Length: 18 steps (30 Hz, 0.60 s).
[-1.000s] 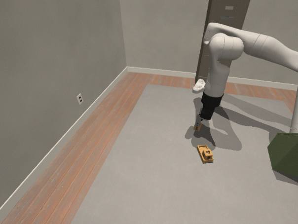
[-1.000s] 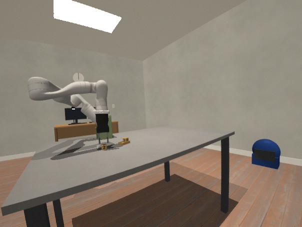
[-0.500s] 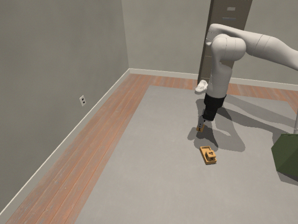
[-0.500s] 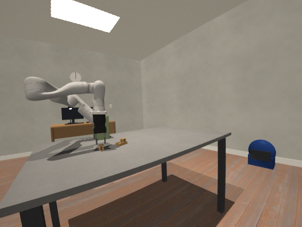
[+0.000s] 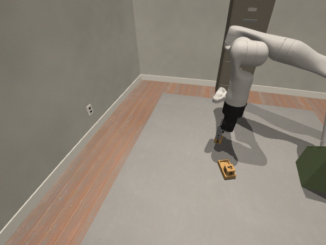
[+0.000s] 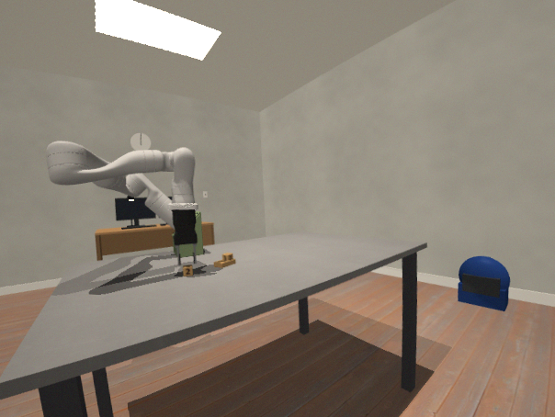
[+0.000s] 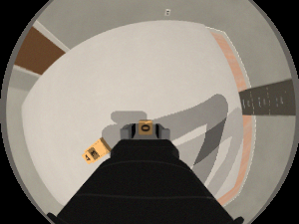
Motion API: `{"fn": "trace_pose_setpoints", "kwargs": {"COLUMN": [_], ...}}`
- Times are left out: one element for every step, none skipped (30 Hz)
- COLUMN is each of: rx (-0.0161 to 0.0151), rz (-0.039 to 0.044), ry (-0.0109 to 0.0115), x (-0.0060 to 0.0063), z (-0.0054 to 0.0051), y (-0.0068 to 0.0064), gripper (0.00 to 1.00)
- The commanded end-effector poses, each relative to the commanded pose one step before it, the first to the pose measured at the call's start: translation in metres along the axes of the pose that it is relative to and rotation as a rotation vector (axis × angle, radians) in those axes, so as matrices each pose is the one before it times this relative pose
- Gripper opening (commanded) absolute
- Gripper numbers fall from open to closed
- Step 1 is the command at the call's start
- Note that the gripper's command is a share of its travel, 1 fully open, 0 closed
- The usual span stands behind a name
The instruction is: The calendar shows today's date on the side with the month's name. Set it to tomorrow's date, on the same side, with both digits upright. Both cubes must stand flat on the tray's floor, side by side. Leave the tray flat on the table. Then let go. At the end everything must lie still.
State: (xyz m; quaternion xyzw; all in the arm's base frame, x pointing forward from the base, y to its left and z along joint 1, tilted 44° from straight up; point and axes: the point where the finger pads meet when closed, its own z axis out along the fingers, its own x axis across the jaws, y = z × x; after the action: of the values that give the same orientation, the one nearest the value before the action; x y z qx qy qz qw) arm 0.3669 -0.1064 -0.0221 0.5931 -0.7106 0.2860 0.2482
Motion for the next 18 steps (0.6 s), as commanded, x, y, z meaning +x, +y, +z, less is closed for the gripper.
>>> {"fn": "trace_pose_setpoints", "kwargs": {"rx": [0.00154,0.0,0.0,0.0,0.0,0.0,0.0,0.0,0.0,0.0,0.0,0.0,0.0,0.0,0.0,0.0,0.0,0.0], "rz": [0.0,0.0,0.0,0.0,0.0,0.0,0.0,0.0,0.0,0.0,0.0,0.0,-0.00001,0.00001,0.0,-0.00001,0.0,0.0], "ry": [-0.00071,0.0,0.0,0.0,0.0,0.0,0.0,0.0,0.0,0.0,0.0,0.0,0.0,0.0,0.0,0.0,0.0,0.0], "x": [-0.00024,0.0,0.0,0.0,0.0,0.0,0.0,0.0,0.0,0.0,0.0,0.0,0.0,0.0,0.0,0.0,0.0,0.0], "z": [-0.00068,0.0,0.0,0.0,0.0,0.00001,0.00008,0.00021,0.00039,0.00059,0.00082,0.00105,0.00128,0.0015,0.0017,0.00187,0.0,0.0], "y": [-0.00044,0.0,0.0,0.0,0.0,0.0,0.0,0.0,0.0,0.0,0.0,0.0,0.00001,-0.00001,0.0,0.0,0.0,0.0], "gripper": [0.87,0.87,0.87,0.87,0.87,0.87,0.87,0.87,0.87,0.87,0.87,0.87,0.87,0.87,0.87,0.87,0.87,0.87]}}
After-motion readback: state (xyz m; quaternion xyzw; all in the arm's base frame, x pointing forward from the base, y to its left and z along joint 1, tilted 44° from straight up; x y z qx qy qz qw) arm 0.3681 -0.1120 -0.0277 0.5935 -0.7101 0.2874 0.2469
